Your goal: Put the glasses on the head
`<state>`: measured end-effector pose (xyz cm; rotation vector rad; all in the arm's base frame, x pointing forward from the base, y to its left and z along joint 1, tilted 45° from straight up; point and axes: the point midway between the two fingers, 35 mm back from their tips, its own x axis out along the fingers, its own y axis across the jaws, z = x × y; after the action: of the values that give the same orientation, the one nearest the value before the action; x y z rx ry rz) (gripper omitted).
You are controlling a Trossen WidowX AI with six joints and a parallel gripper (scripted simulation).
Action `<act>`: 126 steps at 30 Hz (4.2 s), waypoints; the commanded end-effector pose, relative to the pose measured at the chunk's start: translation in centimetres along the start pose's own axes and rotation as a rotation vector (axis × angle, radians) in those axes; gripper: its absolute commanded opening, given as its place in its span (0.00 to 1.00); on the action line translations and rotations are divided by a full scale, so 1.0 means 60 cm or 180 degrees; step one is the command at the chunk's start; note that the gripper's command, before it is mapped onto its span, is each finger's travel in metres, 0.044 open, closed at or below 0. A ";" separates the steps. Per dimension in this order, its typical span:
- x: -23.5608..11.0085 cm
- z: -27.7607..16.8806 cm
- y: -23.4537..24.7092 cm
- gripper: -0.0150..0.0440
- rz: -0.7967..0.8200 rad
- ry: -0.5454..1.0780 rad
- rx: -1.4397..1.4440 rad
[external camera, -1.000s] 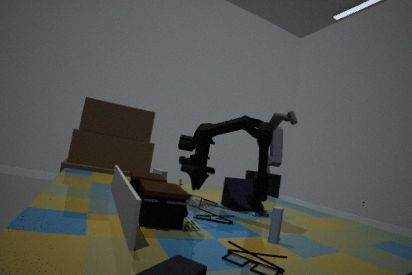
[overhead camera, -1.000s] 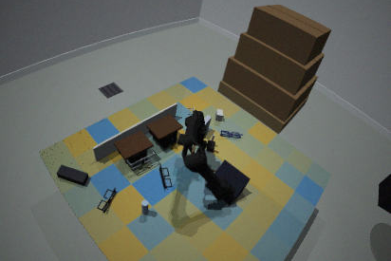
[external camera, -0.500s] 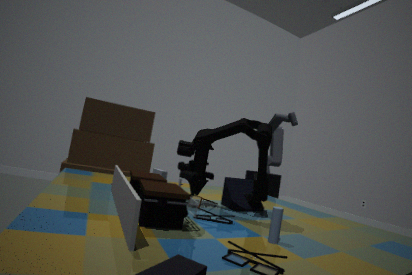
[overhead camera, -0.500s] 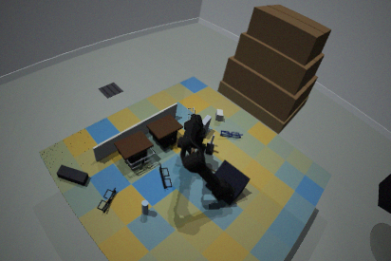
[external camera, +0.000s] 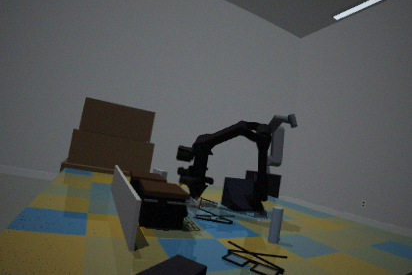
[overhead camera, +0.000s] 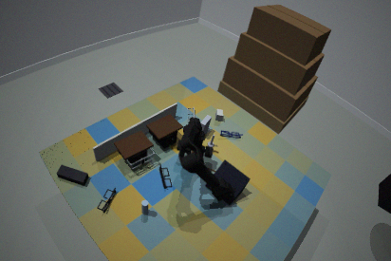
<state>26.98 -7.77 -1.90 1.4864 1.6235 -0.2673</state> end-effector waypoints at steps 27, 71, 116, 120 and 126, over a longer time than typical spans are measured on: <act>-0.029 0.004 0.002 0.25 -0.0004 -0.0004 0.0007; -0.162 -0.010 -0.011 0.25 0.0013 0.0014 -0.2484; -0.169 -0.038 -0.037 0.25 0.0024 0.0015 -0.7124; -0.165 -0.040 -0.040 0.25 0.0026 -0.0051 -0.7451; -0.150 -0.041 -0.044 0.25 0.0023 -0.0206 -0.7832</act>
<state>22.50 -13.36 5.09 -0.4609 0.7057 1.2454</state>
